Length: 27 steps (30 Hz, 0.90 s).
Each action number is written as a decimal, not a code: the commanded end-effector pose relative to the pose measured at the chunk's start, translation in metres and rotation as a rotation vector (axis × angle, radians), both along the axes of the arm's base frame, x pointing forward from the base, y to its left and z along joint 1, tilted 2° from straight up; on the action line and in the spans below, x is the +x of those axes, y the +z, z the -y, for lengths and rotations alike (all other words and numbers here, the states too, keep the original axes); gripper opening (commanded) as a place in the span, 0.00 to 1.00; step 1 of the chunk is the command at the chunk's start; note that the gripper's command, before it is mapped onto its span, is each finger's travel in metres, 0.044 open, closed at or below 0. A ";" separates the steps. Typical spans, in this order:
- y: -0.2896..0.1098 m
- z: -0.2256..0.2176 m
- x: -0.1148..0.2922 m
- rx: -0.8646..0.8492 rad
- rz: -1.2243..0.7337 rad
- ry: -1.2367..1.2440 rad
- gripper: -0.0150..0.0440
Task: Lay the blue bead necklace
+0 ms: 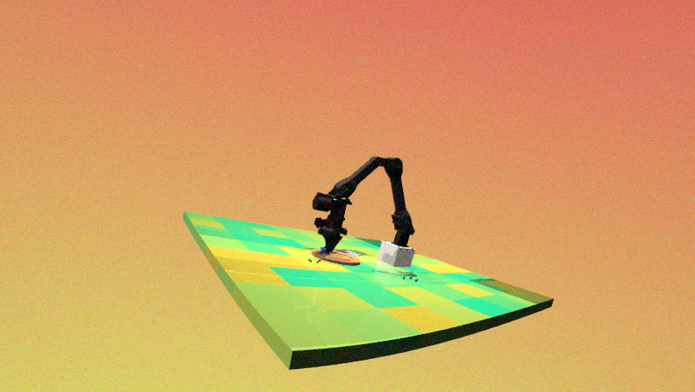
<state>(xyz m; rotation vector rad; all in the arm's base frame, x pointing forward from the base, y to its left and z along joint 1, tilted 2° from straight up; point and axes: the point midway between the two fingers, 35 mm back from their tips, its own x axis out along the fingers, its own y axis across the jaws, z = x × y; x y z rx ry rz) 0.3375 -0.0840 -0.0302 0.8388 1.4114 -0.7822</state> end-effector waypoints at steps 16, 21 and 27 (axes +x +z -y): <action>0.002 0.000 0.000 0.000 0.000 -0.004 1.00; 0.002 0.000 0.000 0.000 0.000 -0.004 1.00; 0.002 0.000 0.000 0.000 0.000 -0.004 1.00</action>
